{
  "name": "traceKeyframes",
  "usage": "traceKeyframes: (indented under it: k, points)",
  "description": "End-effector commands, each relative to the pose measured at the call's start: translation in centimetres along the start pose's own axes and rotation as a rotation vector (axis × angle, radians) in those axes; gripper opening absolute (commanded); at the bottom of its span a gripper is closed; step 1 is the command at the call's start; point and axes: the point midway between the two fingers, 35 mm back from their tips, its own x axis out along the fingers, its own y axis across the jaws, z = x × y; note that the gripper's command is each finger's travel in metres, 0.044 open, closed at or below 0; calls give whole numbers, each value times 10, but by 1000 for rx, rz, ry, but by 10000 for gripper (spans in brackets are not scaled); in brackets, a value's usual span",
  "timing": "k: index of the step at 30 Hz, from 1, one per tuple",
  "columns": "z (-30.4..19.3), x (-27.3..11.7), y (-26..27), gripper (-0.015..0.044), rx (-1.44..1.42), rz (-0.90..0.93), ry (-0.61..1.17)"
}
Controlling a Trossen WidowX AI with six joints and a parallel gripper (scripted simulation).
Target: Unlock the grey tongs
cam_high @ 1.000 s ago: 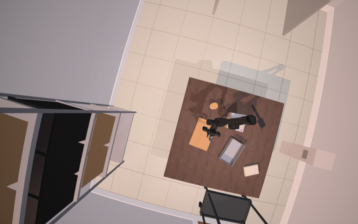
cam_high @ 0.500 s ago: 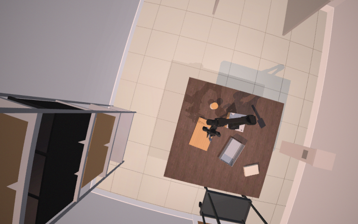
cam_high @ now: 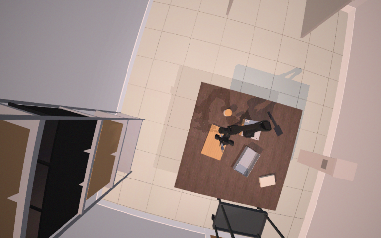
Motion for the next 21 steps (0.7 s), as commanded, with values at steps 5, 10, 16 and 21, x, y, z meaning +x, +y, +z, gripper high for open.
traceKeyframes:
  k: [5,10,16,21]
  points:
    - [-16,14,-3,-150,129,38,153]
    - [-28,23,-2,-150,193,61,267]
    - [-42,32,1,-150,246,85,414]
    - [-51,37,3,-150,266,98,537]
